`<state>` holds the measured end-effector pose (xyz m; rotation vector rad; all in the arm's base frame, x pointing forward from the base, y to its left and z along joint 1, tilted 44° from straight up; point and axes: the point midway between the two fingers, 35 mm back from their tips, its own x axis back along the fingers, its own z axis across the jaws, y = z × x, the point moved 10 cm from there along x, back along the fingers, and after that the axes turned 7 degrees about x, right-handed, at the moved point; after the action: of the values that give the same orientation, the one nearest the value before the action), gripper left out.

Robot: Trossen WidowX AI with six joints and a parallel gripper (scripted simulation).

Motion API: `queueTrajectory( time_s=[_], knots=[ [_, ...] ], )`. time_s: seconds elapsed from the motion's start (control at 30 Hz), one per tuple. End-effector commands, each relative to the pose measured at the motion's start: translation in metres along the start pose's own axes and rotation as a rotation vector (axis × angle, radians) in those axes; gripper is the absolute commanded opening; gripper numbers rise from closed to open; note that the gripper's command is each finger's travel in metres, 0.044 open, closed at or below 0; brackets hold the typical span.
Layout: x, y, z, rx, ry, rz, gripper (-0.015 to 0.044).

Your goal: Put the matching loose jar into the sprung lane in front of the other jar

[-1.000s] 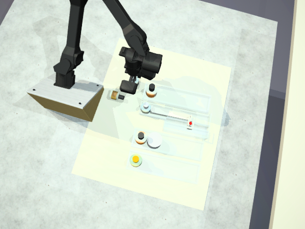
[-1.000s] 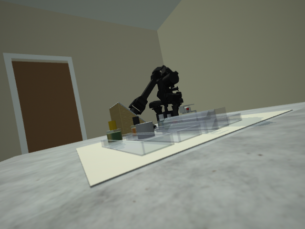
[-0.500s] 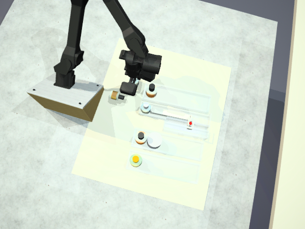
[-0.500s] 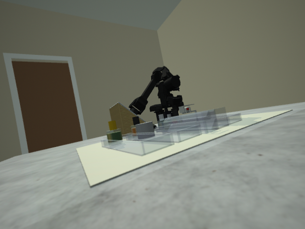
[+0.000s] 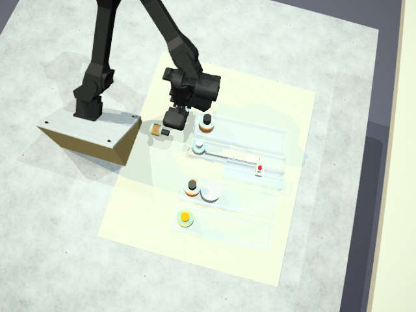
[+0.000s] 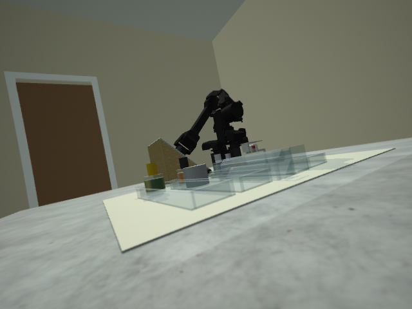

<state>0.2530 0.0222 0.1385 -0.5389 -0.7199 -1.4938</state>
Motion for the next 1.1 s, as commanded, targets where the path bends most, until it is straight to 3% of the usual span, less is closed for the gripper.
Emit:
queueTrajectory(
  time_s=[0.0, 0.57, 0.73, 1.07],
  knots=[
    [0.015, 0.004, 0.0, 0.005, -0.004, -0.006, 0.0],
    [0.102, 0.008, 0.007, 0.004, -0.003, -0.004, 0.0],
    [0.101, 0.009, 0.003, 0.006, -0.003, -0.004, 0.0],
    [0.078, 0.021, -0.052, 0.034, -0.007, -0.005, 0.0]
  ],
)
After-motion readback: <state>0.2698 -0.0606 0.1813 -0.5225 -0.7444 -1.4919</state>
